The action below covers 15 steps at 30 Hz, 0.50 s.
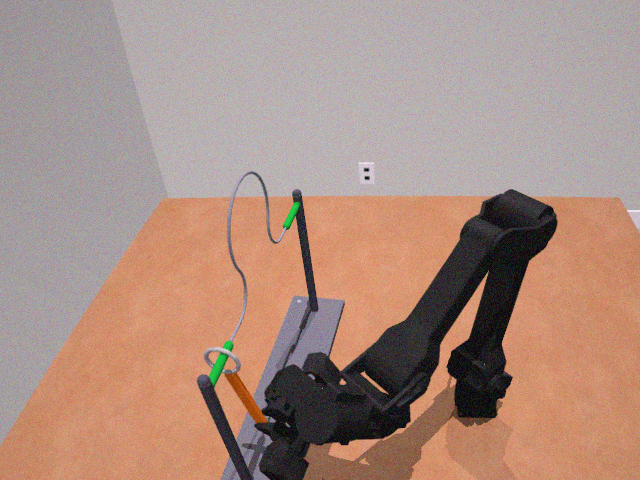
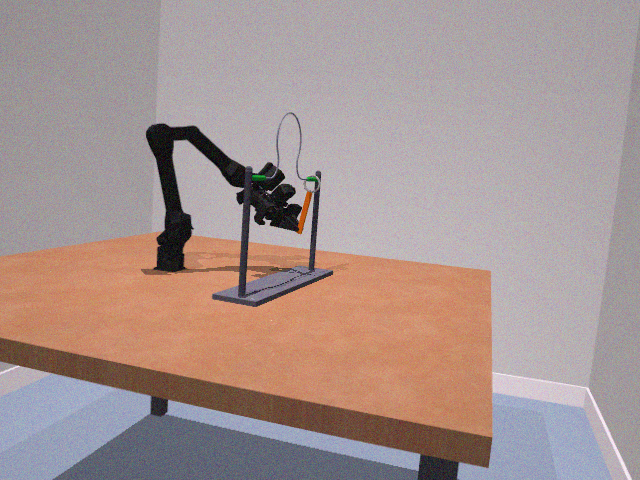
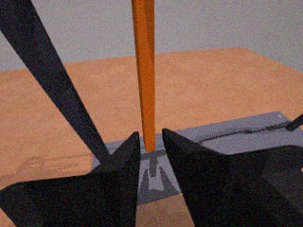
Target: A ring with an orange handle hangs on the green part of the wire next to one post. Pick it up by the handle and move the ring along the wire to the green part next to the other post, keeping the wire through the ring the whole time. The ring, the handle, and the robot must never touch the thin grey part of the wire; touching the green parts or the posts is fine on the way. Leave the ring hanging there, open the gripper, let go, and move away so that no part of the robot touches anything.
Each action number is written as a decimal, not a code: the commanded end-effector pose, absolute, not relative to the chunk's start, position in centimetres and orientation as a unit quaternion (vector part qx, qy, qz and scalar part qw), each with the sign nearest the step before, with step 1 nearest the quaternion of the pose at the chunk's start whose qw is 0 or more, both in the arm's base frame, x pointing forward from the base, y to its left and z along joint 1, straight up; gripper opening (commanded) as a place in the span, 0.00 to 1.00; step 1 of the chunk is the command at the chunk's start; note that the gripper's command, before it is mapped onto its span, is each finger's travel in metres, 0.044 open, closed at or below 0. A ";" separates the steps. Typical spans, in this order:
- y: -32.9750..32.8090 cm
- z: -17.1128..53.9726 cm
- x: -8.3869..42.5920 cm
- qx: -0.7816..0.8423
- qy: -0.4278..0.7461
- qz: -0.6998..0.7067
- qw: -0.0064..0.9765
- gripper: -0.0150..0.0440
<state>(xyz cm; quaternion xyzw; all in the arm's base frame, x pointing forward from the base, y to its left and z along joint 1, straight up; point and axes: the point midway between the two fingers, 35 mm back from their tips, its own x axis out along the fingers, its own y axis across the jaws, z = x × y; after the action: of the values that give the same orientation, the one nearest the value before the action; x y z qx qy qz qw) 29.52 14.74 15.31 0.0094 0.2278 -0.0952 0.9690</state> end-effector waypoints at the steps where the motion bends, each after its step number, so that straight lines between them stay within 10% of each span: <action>1: 14.9 15.6 29.0 0.010 0.228 -0.096 0.969 0.53; 15: 15.6 17.3 25.2 0.009 0.228 -0.098 0.969 0.53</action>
<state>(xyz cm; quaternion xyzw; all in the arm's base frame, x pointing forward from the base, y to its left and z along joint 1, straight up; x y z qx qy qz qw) 25.68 15.58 16.56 0.0035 0.2344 -0.0976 0.9672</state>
